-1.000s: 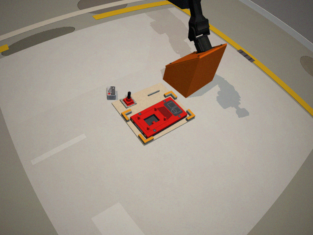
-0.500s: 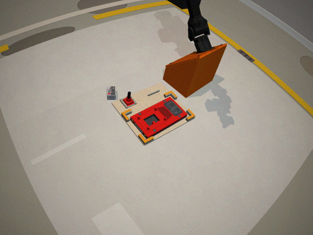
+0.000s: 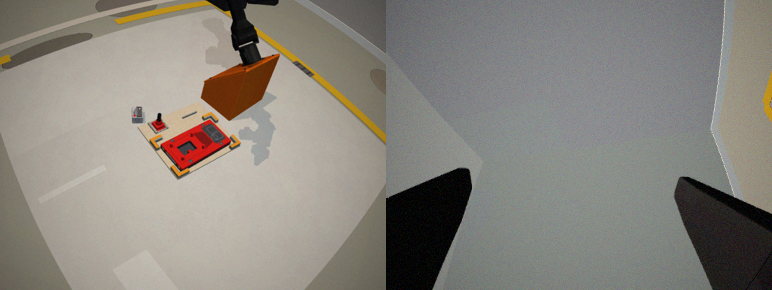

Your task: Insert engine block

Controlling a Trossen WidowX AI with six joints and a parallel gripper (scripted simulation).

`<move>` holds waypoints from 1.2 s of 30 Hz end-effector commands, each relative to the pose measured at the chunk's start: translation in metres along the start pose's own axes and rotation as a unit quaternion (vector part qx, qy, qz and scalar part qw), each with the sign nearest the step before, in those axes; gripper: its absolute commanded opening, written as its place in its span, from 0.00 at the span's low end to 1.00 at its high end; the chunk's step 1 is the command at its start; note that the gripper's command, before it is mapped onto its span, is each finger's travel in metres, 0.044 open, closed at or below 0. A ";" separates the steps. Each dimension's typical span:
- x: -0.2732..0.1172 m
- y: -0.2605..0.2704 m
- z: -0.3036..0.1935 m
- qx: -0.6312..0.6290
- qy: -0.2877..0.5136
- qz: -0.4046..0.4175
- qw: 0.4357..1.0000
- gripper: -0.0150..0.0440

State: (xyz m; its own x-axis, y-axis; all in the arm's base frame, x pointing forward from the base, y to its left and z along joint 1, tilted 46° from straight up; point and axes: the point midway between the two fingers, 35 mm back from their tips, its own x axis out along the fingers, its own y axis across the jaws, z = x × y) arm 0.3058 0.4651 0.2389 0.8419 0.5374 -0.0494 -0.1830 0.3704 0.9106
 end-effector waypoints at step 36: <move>0.011 -0.190 0.175 -0.452 0.056 -0.367 0.811 1.00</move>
State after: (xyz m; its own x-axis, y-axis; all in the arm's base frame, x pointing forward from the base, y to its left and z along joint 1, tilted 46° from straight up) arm 0.4301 0.2896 0.1427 0.8669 0.0314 -0.4975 -0.0006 0.9981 0.0619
